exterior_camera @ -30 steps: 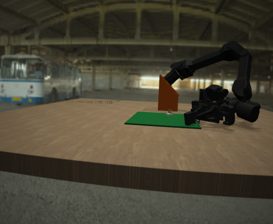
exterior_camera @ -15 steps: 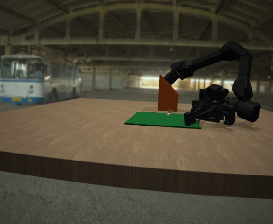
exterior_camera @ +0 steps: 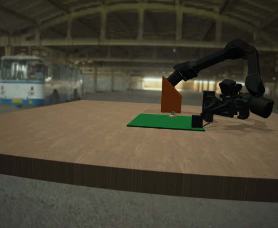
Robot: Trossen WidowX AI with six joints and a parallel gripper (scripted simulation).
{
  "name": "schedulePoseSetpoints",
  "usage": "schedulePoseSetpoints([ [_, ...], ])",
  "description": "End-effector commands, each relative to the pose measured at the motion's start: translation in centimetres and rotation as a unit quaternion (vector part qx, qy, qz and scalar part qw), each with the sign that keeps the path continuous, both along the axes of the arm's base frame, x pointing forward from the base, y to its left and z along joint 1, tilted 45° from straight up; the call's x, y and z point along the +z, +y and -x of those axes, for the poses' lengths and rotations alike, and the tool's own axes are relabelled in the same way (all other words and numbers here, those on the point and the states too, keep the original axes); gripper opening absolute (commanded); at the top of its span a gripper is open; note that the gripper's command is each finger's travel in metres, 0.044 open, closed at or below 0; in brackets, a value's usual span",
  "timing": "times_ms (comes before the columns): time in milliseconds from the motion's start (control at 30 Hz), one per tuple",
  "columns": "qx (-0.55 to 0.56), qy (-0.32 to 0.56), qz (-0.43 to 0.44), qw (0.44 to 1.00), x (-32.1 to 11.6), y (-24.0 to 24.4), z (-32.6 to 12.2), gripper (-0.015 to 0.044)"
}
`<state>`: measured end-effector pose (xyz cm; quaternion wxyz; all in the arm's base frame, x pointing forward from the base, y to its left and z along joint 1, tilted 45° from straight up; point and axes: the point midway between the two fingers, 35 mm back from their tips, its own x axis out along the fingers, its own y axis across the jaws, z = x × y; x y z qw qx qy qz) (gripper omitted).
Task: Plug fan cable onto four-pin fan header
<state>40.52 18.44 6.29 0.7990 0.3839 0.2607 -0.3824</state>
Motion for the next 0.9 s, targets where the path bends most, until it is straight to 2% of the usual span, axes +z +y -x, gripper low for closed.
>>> schedulePoseSetpoints([
  [0, -0.001, 0.0, 0.001, 1.0, 1.4, 0.1, 0.8, 0.014],
  [433, 0.0, 0.0, 0.001, 1.0, 5.0, 0.1, 3.0, 0.014],
  [867, 0.0, 0.0, 0.001, 1.0, 5.2, 0.1, 3.1, 0.014],
])
